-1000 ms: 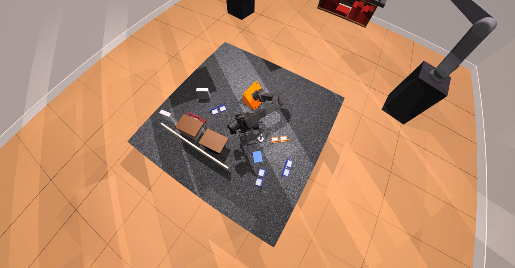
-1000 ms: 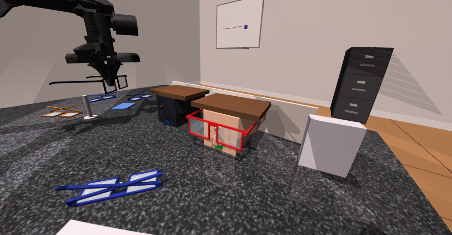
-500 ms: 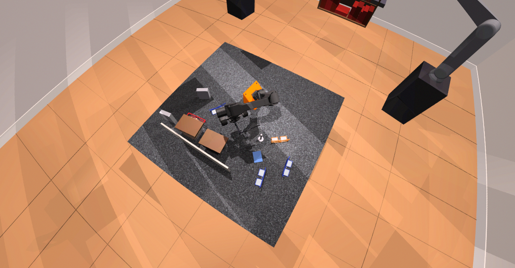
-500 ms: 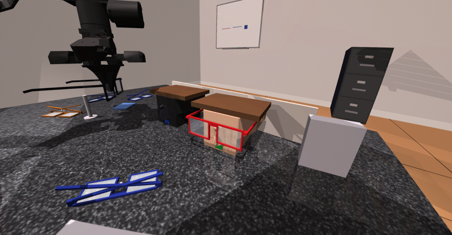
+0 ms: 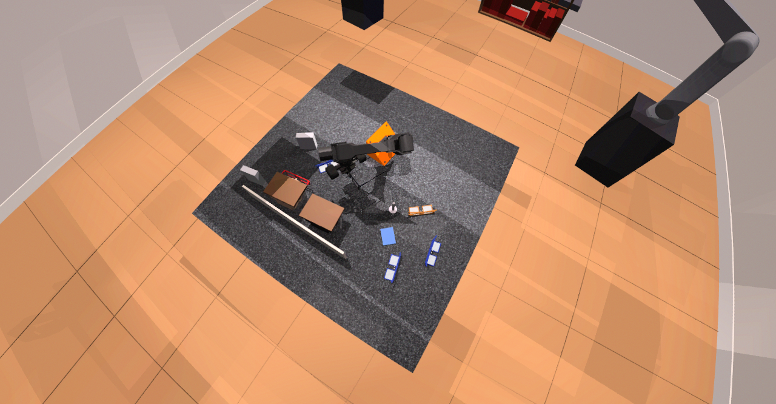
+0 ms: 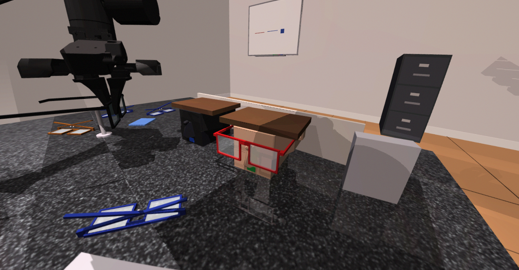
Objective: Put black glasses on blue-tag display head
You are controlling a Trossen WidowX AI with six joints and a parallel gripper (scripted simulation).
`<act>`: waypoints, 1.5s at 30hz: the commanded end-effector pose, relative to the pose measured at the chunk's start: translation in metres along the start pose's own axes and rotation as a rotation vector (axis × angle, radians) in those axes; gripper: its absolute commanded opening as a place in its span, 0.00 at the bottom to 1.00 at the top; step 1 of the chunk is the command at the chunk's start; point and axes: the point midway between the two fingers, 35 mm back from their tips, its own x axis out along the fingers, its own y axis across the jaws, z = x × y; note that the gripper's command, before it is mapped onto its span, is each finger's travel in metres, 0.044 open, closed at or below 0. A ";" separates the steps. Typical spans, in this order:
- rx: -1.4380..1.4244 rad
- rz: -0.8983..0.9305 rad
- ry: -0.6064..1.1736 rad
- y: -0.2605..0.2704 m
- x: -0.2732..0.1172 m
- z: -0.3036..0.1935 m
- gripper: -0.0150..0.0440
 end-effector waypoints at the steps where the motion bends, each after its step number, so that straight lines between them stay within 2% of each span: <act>1: -0.011 -0.005 -0.002 -0.001 0.003 0.002 0.25; 45: -0.010 -0.003 -0.004 0.003 0.042 0.003 0.25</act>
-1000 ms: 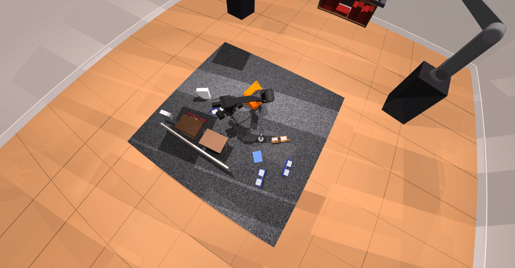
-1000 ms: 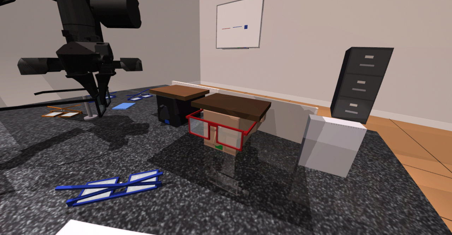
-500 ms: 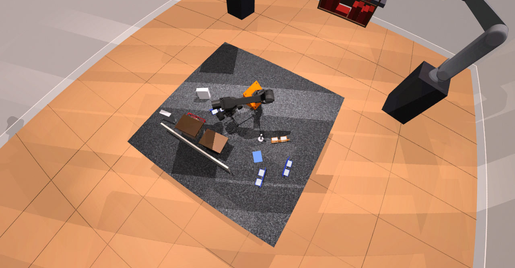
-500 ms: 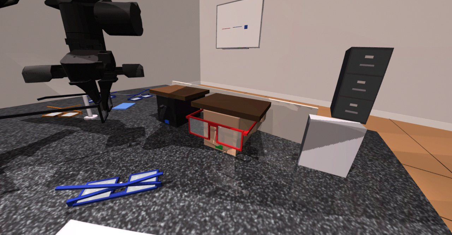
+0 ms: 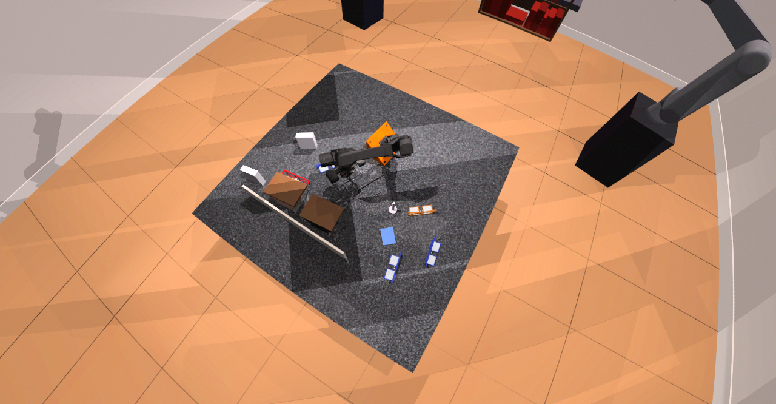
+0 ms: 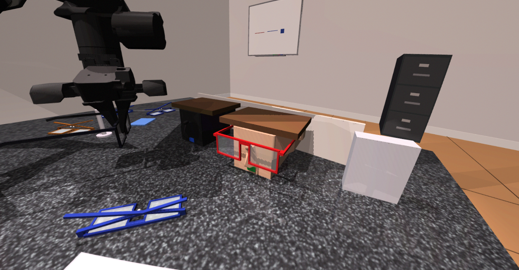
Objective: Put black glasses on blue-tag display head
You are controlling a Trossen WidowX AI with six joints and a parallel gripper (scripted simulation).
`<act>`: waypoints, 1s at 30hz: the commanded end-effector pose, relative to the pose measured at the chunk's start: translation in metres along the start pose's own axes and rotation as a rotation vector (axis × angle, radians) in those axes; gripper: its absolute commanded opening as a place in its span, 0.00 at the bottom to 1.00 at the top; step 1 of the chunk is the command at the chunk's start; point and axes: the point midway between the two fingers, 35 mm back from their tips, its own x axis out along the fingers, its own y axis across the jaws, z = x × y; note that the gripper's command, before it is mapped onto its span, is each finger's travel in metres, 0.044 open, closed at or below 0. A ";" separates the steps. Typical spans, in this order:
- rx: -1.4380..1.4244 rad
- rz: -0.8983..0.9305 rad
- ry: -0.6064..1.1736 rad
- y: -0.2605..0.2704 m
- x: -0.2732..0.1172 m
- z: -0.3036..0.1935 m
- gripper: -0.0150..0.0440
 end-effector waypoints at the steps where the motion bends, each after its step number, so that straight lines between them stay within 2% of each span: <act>1: 0.004 -0.001 0.004 0.000 0.005 0.000 0.25; 30: 0.004 -0.001 0.006 -0.001 0.030 -0.001 0.25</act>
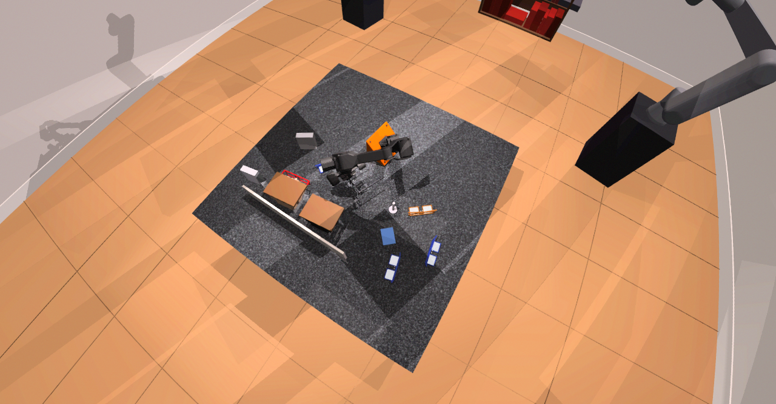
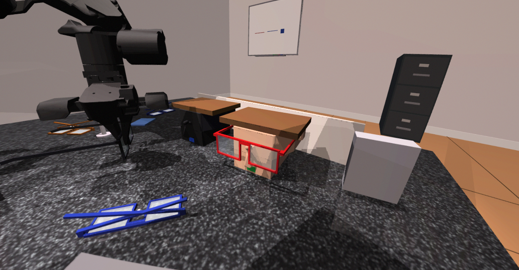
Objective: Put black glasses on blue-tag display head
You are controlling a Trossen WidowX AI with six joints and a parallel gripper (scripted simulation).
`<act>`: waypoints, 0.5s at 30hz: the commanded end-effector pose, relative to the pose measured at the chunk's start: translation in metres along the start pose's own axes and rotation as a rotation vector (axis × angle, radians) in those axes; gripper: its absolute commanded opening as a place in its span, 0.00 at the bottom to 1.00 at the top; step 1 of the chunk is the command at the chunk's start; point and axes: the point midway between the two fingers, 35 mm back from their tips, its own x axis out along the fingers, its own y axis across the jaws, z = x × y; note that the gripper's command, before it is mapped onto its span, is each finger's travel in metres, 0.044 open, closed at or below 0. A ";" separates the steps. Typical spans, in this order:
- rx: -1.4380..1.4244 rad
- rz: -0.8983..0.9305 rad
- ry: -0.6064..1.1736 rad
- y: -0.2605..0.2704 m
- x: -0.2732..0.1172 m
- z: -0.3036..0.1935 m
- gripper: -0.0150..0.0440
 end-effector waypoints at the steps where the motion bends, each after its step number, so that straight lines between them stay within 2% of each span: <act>1: 0.004 -0.002 0.005 -0.001 0.005 -0.001 0.25; 15: 0.004 -0.002 0.006 -0.002 0.017 -0.001 0.25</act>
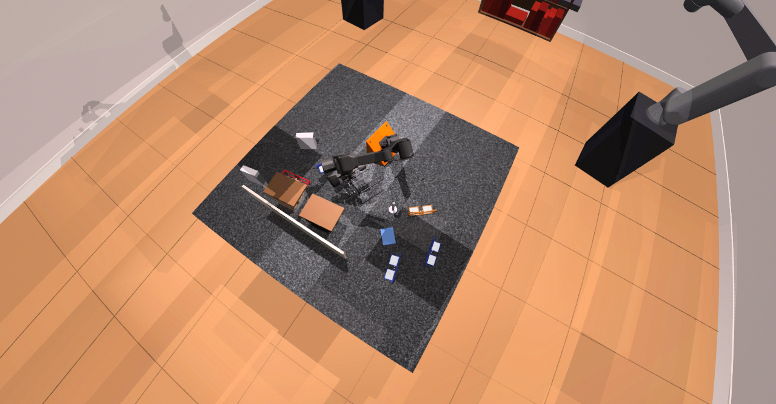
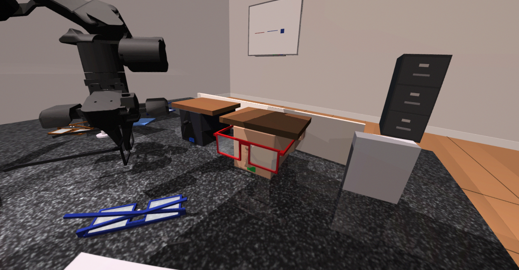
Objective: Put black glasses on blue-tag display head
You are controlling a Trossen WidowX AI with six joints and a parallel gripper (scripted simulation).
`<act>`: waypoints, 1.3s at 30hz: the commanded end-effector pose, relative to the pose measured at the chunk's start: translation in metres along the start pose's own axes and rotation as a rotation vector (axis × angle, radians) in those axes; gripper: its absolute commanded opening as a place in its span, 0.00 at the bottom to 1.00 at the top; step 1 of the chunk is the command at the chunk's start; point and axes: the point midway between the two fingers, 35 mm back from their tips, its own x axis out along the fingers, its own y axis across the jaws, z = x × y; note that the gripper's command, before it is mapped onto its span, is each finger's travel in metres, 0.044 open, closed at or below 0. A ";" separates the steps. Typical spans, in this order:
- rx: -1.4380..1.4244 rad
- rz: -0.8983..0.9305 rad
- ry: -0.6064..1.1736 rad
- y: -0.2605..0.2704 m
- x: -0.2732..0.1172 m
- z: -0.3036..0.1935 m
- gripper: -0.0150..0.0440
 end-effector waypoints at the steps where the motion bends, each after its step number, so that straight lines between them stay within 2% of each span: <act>1: 0.004 -0.002 0.005 -0.001 0.005 -0.001 0.25; 23: 0.003 -0.004 0.008 -0.004 0.023 -0.001 0.25; 27: -0.001 -0.002 0.003 -0.003 0.019 -0.001 0.43; 39: 0.000 -0.002 0.004 -0.005 0.018 -0.001 0.44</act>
